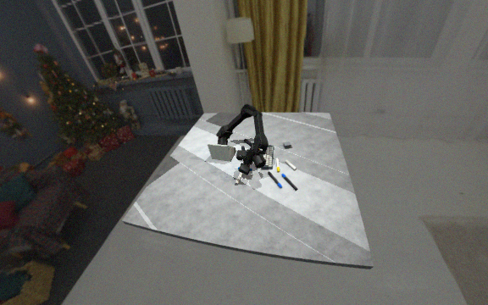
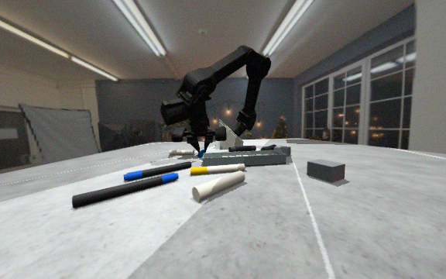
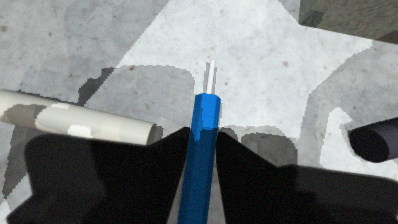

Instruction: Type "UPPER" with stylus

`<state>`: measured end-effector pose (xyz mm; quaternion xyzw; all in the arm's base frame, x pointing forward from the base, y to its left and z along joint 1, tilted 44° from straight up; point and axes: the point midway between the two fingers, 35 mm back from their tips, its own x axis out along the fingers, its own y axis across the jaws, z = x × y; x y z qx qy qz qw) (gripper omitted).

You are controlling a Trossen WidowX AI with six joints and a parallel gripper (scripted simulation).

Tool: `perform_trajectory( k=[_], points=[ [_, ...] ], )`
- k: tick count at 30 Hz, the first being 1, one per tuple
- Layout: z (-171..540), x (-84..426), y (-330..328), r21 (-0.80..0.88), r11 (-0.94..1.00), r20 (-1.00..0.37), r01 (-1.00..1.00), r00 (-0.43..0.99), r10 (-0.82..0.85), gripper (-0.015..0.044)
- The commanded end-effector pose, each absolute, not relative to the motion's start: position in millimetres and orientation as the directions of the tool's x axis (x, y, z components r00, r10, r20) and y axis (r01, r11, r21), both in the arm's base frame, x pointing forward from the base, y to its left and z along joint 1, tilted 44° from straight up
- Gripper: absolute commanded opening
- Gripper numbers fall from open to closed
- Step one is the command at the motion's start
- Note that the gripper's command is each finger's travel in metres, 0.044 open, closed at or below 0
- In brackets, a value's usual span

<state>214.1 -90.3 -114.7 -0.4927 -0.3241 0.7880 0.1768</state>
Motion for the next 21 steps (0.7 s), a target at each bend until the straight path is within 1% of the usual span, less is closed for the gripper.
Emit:
perform_trajectory(
  k=[1, 6, 15, 17, 21],
  points=[
    [-105.5, 214.3, -99.8, -0.683, -0.729, -0.664, 0.044, -0.452, 0.596, 0.0000],
    [-80.3, 211.6, -123.6, -0.682, -0.730, -0.664, 0.043, -0.453, 0.595, 0.0000],
    [-81.5, 211.5, -121.9, -0.684, -0.728, -0.663, 0.042, -0.452, 0.597, 0.0000],
    [-79.7, 213.1, -121.1, -0.688, -0.721, -0.670, 0.084, -0.455, 0.586, 0.0000],
    [-72.5, 219.2, -117.8, -0.692, -0.679, -0.699, 0.246, -0.464, 0.545, 0.0000]
  ],
)
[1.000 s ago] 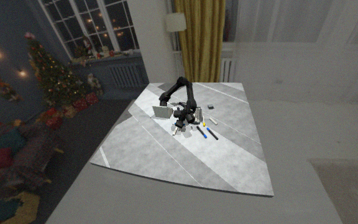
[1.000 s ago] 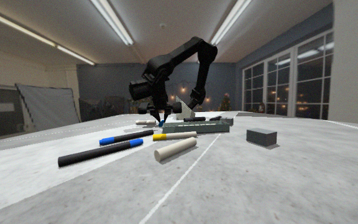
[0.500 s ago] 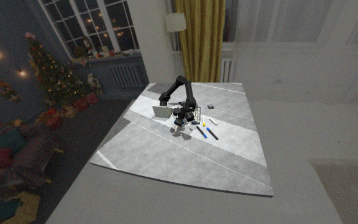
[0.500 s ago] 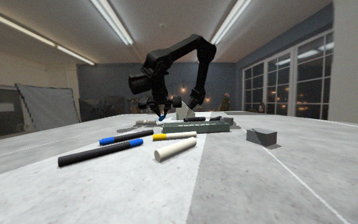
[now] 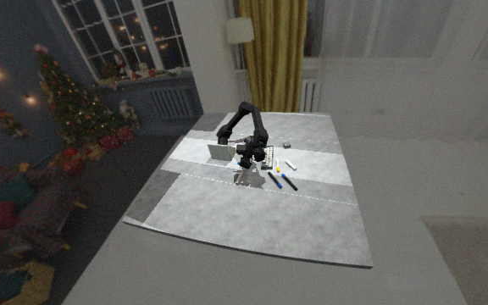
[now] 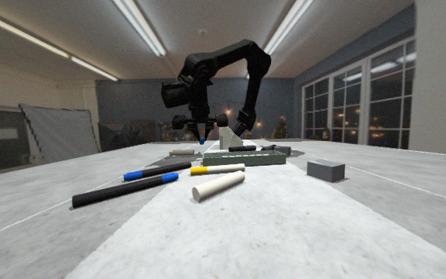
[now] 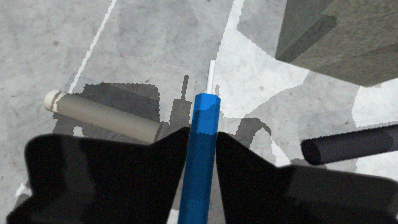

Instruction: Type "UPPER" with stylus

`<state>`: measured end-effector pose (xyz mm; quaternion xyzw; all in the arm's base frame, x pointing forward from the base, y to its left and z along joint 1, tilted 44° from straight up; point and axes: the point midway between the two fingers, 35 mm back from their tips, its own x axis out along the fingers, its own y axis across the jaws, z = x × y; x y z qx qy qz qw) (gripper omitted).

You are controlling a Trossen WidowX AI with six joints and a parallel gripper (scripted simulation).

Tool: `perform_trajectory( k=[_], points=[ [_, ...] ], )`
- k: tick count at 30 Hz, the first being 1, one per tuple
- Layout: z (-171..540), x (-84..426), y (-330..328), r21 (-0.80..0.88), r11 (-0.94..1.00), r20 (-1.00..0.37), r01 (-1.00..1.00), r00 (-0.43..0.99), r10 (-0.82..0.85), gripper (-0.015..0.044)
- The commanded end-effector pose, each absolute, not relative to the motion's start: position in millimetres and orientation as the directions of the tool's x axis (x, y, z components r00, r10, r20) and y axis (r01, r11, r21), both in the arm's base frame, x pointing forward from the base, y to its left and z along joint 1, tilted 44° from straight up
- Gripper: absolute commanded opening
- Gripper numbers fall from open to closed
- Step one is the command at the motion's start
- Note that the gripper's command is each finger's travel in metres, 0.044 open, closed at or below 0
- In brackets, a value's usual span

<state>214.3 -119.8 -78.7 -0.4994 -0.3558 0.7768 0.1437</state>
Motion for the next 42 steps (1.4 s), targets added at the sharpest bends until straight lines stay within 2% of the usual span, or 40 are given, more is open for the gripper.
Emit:
perform_trajectory(
  k=[1, 12, 22, 32, 42],
  points=[
    [-70.6, 220.8, -116.9, -0.691, -0.664, -0.706, 0.286, -0.466, 0.534, 0.0000],
    [-53.6, 235.5, -110.9, -0.627, -0.404, -0.774, 0.666, -0.475, 0.418, 0.0000],
    [-37.4, 248.5, -103.6, -0.503, -0.056, -0.830, 0.862, -0.464, 0.311, 0.0000],
    [-19.3, 260.0, -94.8, -0.353, 0.326, -0.879, 0.877, -0.430, 0.205, 0.0000],
    [-0.9, 271.3, -83.6, -0.217, 0.672, -0.918, 0.708, -0.381, 0.106, 0.0000]
  ],
)
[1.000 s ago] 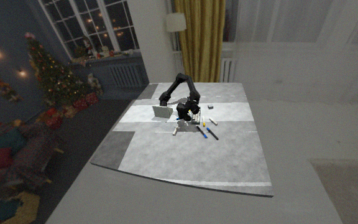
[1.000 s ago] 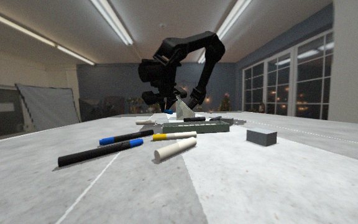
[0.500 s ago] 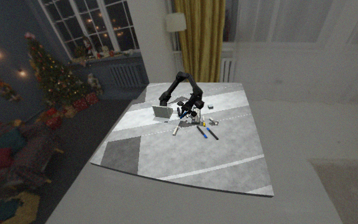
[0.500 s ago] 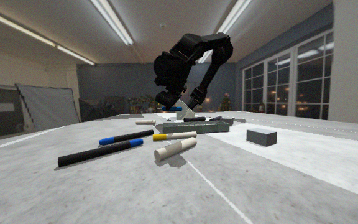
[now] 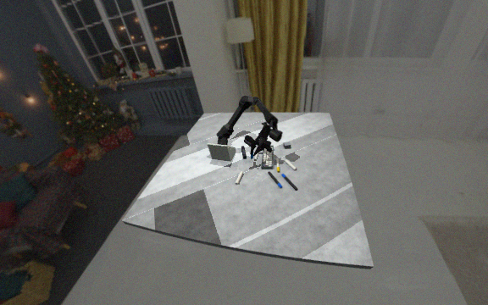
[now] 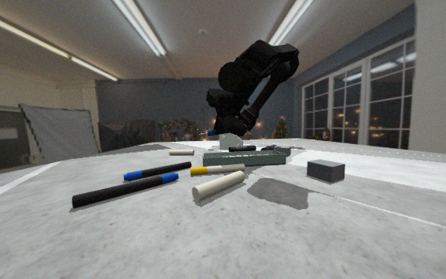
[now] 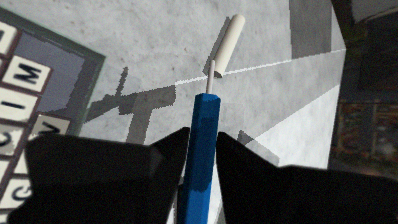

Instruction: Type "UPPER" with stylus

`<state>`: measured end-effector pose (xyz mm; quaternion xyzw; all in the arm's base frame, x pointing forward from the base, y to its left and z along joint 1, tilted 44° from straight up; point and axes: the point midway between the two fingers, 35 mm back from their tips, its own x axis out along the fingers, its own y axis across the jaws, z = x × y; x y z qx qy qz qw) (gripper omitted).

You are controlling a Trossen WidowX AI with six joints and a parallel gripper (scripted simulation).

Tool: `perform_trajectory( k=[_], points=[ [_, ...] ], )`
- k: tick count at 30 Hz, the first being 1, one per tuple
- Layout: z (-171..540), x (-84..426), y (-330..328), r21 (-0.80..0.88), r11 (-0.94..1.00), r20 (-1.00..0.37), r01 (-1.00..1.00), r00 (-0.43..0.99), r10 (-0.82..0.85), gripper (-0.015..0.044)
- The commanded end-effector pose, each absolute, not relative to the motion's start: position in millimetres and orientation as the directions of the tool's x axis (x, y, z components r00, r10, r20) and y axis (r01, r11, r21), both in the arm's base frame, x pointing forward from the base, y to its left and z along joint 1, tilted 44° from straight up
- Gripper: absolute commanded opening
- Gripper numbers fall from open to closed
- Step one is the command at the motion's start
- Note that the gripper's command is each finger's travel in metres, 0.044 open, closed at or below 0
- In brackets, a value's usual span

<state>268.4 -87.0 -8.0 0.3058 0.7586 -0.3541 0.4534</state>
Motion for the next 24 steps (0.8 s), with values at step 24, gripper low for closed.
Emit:
perform_trajectory(
  k=[24],
  points=[
    [44.5, 292.8, -53.3, -0.061, 0.982, -0.973, -0.180, -0.209, -0.098, 0.0000]
  ],
)
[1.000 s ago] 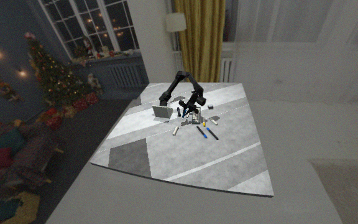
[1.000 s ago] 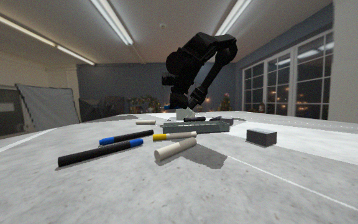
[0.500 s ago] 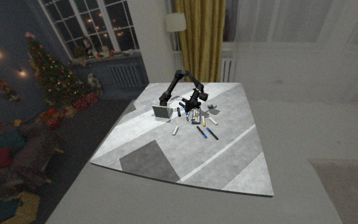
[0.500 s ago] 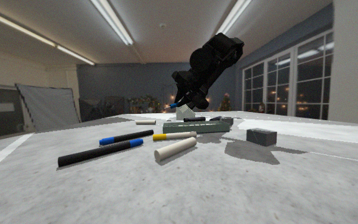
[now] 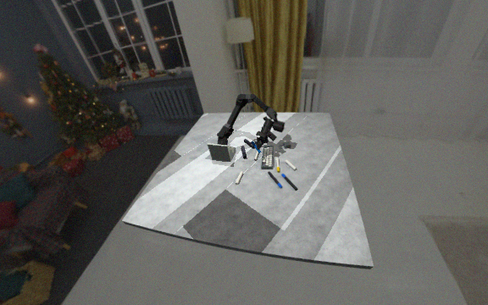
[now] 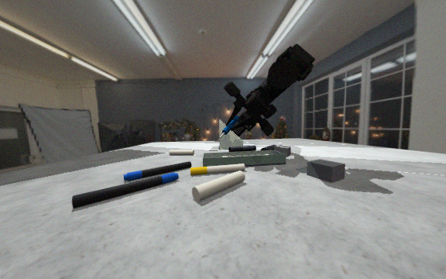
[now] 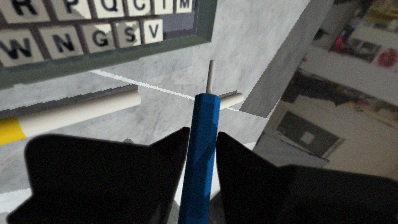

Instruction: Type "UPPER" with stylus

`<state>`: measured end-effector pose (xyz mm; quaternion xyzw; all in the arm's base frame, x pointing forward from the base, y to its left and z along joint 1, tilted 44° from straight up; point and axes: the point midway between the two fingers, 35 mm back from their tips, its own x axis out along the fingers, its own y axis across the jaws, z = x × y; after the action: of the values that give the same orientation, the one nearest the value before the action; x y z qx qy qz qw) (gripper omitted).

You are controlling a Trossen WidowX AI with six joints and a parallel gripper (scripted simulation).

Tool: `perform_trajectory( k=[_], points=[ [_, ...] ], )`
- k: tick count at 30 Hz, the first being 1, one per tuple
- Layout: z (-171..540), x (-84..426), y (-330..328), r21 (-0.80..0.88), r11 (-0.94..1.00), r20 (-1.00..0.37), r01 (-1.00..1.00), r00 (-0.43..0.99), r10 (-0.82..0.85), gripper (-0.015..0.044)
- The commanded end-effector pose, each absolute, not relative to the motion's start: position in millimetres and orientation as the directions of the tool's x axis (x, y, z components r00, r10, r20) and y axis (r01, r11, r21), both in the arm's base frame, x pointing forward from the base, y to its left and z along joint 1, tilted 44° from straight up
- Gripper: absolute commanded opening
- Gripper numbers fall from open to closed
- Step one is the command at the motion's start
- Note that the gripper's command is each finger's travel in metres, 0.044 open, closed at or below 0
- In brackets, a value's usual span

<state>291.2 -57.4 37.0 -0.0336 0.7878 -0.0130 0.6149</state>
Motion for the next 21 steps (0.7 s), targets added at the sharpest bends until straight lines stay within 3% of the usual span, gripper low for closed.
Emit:
perform_trajectory(
  k=[1, 10, 21],
  points=[
    [46.5, 293.5, -51.9, -0.060, 0.973, -0.974, -0.221, -0.200, -0.105, 0.0000],
    [64.6, 298.9, -38.8, -0.070, 0.823, -0.979, -0.564, -0.118, -0.164, 0.0000],
    [87.3, 303.1, -22.2, -0.102, 0.485, -0.975, -0.869, -0.009, -0.220, 0.0000]
  ],
)
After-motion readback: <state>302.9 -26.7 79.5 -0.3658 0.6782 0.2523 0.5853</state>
